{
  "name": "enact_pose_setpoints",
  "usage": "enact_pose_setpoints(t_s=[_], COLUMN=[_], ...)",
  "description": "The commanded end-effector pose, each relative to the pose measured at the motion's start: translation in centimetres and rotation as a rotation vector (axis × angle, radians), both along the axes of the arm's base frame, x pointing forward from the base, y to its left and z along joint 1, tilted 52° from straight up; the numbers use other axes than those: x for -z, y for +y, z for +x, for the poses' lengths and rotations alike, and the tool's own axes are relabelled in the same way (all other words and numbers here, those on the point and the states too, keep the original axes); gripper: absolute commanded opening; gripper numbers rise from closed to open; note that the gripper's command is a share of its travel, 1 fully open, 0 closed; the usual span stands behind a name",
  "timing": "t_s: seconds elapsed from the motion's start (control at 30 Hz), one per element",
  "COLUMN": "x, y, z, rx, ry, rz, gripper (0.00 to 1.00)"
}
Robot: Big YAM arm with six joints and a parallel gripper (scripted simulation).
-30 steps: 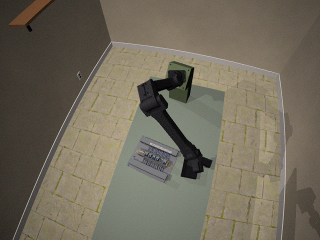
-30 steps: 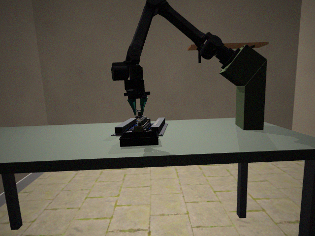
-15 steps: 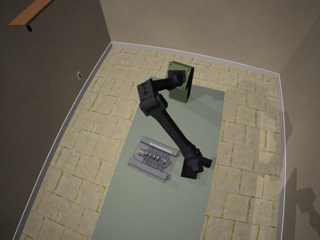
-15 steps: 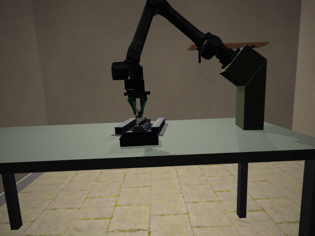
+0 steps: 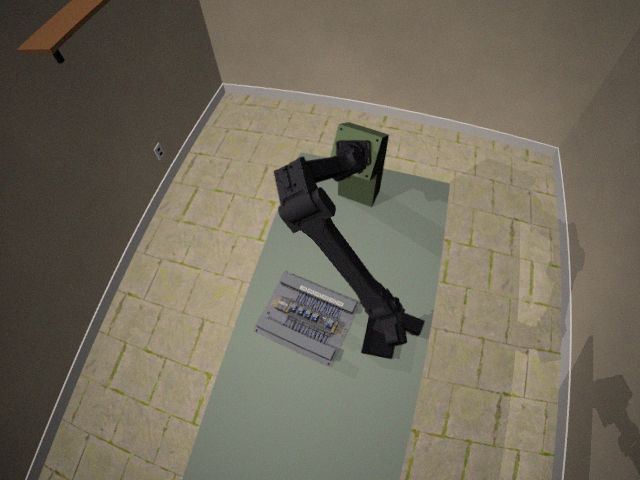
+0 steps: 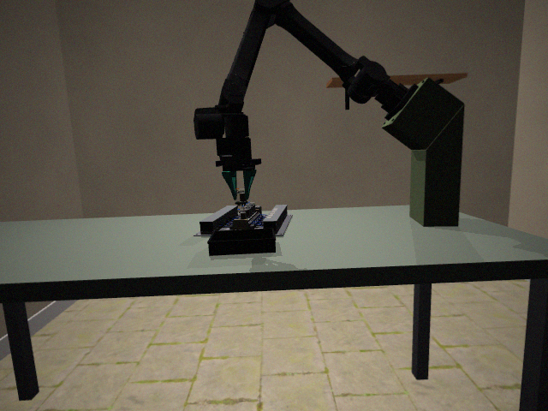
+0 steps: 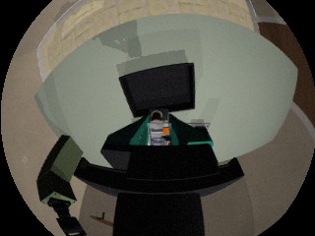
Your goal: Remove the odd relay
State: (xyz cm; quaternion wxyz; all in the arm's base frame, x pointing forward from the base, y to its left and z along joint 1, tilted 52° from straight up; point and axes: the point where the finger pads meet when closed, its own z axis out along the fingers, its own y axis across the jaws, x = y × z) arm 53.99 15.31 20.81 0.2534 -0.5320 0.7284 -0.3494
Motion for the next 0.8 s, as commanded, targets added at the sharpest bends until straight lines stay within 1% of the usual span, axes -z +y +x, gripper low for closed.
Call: enact_pose_setpoints(t_s=[0.0,0.27,0.77], x=[-2.4,-2.1,-0.6], y=[1.0,0.9,0.0], z=[-0.1,0.1,2.0], rx=[-0.015,-0.014,-0.004], ry=[-0.039,-0.038,-0.030], rz=[0.021,0.020,0.011], gripper=[0.00,0.00,0.00])
